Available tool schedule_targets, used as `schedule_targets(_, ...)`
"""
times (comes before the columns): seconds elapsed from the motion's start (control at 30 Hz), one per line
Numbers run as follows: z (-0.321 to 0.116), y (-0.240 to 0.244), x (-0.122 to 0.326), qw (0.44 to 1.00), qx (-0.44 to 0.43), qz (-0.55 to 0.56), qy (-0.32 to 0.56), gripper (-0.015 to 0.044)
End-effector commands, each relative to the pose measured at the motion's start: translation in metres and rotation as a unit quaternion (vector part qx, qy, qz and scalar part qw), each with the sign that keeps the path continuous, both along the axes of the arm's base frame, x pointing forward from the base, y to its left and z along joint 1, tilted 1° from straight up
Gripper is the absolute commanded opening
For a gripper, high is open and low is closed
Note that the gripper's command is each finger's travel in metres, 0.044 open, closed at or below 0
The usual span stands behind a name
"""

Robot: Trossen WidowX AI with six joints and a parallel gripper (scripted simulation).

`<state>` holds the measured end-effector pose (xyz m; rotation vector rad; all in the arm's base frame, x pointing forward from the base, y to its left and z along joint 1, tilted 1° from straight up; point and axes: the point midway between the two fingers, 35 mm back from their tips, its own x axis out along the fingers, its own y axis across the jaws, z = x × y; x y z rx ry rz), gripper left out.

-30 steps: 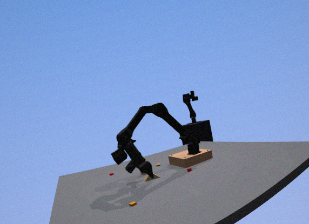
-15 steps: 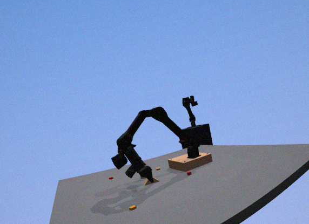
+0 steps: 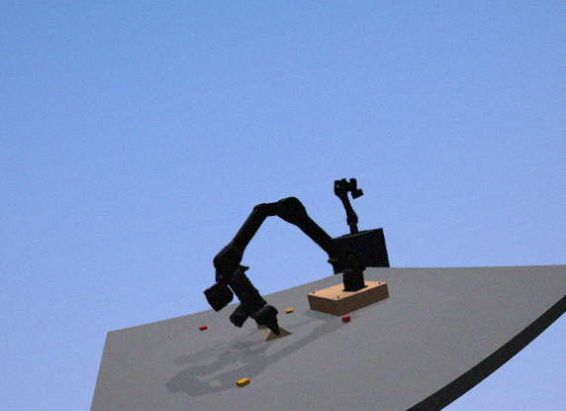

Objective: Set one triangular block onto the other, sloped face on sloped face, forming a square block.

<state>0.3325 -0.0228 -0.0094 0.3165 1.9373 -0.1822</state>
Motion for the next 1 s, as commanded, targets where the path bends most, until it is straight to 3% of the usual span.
schedule_targets(0.0, 0.006, 0.0, 0.001, 1.0, 0.0, -0.001, -0.001, 0.0)
schedule_targets(0.63, 0.097, -0.002, -0.001, 1.0, -0.001, -0.007, -0.001, 0.0)
schedule_targets(0.97, 0.1, -0.002, -0.001, 1.0, -0.001, -0.007, -0.002, 0.0)
